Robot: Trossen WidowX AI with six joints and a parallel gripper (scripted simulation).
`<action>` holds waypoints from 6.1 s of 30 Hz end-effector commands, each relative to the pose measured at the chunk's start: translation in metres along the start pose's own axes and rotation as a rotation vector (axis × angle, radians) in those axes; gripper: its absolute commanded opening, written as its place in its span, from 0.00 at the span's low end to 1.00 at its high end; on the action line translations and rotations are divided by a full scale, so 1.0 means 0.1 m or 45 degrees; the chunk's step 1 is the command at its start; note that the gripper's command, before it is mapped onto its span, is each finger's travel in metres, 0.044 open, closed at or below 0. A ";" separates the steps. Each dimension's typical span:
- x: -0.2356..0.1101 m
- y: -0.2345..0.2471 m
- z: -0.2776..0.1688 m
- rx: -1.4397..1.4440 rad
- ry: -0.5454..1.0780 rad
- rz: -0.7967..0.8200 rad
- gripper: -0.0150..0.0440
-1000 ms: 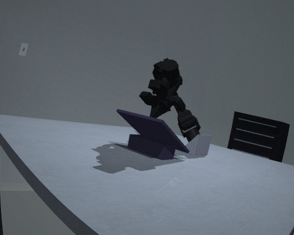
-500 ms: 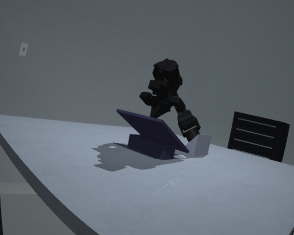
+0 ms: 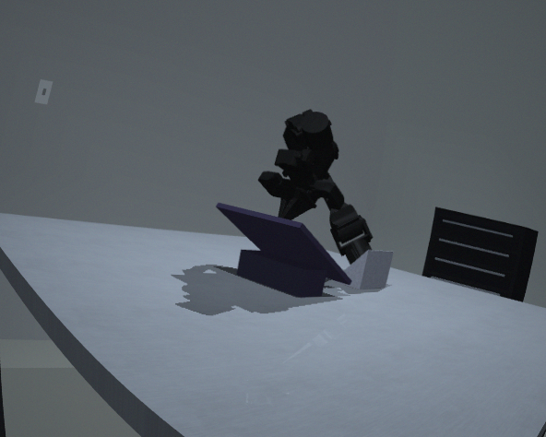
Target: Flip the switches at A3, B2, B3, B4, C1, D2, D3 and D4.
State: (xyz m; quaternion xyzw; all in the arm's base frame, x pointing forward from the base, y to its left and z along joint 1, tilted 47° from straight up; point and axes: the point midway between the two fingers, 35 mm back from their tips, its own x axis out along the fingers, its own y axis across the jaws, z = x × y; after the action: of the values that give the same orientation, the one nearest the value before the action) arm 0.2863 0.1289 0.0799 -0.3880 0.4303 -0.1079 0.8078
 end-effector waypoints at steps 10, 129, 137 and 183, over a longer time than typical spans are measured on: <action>0.02 0.00 0.00 -0.007 -0.001 -0.004 0.25; 0.02 0.30 -0.40 -0.007 0.000 -0.002 0.25; 0.04 0.30 -0.40 -0.007 0.000 -0.002 0.25; -0.03 0.00 -0.40 -0.009 0.001 -0.004 0.25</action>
State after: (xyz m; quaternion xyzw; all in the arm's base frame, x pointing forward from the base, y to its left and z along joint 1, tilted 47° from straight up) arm 0.2520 0.1121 0.0711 -0.3868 0.4309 -0.1069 0.8082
